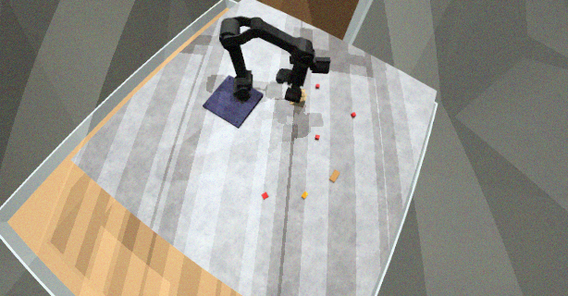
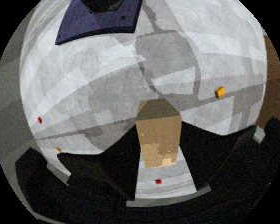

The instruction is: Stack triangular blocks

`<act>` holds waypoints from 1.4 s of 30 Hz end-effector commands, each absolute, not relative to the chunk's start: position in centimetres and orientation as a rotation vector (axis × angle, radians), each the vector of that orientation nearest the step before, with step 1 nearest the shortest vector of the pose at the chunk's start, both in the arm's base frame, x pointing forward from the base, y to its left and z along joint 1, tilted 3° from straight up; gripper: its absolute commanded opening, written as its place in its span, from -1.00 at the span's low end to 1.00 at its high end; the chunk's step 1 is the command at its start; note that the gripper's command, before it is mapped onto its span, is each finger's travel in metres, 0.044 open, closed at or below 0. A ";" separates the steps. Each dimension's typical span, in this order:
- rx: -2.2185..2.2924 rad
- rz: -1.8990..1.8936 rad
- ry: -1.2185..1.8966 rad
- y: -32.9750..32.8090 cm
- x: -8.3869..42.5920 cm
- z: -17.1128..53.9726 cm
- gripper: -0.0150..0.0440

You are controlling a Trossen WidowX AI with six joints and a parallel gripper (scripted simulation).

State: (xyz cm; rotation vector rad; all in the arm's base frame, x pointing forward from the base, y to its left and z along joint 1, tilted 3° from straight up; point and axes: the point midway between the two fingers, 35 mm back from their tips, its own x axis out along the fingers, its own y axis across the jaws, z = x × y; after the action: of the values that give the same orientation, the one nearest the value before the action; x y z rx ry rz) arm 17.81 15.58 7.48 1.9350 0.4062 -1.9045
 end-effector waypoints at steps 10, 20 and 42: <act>1.935 -1.905 0.391 15.4 17.8 7.4 -0.49; 1.935 -1.905 0.391 15.5 18.0 6.9 -0.49; 1.935 -1.904 0.389 15.7 18.6 5.6 -0.49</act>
State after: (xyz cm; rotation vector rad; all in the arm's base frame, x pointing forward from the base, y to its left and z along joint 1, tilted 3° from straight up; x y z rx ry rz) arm 18.57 15.80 5.88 1.9436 0.3931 -1.9071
